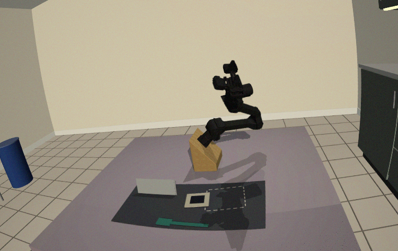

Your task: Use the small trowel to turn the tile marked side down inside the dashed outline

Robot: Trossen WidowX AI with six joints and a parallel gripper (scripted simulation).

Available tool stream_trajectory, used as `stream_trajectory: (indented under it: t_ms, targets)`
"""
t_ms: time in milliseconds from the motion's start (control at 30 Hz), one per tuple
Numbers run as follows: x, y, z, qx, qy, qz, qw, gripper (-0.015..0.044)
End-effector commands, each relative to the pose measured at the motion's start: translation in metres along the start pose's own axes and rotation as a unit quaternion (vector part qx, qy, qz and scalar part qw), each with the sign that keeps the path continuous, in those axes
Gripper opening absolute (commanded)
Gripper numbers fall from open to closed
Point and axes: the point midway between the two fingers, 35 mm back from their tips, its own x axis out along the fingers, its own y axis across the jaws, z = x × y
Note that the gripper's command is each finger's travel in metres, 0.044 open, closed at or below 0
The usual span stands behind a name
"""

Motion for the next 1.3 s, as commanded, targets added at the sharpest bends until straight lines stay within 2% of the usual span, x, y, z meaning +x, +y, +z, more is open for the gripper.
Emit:
stream_trajectory:
  t_ms: [0,333,367,633,833,1267]
  targets:
    - [0.000,0.000,0.001,-0.001,-0.002,-0.001,1.000,0.0374]
    - [0.019,-0.026,0.069,-0.073,-0.121,-0.076,0.987,0.0111]
    - [0.019,-0.029,0.077,-0.080,-0.133,-0.086,0.984,0.0100]
    - [0.019,-0.057,0.134,-0.132,-0.216,-0.174,0.952,0.0100]
    - [0.012,-0.077,0.164,-0.184,-0.245,-0.233,0.923,0.0100]
    - [-0.024,-0.126,0.241,-0.228,-0.316,-0.408,0.825,0.0100]
